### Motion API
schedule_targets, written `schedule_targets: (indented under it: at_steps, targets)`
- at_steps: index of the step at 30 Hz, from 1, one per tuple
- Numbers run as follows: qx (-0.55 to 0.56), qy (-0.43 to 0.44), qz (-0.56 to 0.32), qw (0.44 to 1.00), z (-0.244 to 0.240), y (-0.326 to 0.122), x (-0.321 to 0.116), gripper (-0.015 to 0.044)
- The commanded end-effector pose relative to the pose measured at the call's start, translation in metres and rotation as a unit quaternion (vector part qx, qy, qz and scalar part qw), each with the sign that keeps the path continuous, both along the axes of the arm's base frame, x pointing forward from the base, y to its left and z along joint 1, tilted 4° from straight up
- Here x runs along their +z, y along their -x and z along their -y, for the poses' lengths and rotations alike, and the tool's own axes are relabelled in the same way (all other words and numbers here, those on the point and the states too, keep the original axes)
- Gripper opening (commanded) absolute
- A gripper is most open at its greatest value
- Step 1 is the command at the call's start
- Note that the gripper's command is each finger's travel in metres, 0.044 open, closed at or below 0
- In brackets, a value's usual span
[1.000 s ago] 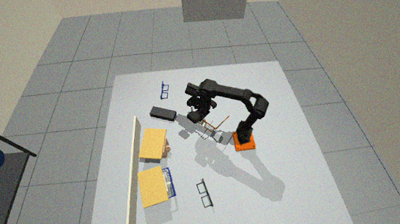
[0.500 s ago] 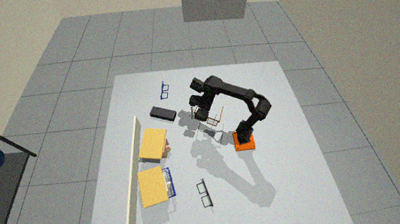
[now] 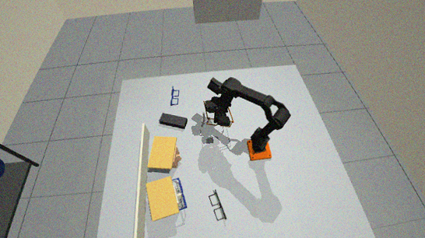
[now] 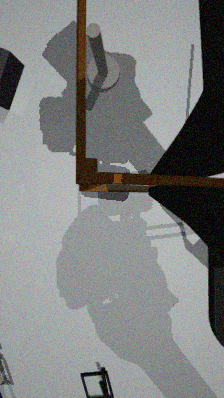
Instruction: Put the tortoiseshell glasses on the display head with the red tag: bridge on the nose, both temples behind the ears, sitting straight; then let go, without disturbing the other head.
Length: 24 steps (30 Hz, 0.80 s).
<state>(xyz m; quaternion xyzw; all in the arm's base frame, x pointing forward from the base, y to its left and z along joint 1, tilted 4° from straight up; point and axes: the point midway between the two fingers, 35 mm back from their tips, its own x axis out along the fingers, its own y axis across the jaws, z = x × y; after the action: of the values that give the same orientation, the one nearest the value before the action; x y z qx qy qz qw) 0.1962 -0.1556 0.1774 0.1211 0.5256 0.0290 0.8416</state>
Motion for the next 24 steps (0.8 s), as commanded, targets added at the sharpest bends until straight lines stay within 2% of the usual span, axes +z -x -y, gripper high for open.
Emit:
schedule_targets:
  at_steps: [1, 12, 24]
  targets:
    - [0.051, 0.028, 0.026, 0.998, 0.002, 0.004, 0.002, 0.0]
    - [0.176, 0.113, 0.084, 0.974, 0.008, 0.013, 0.009, 0.0]
    - [0.301, 0.217, 0.138, 0.918, 0.015, 0.024, 0.016, 0.0]
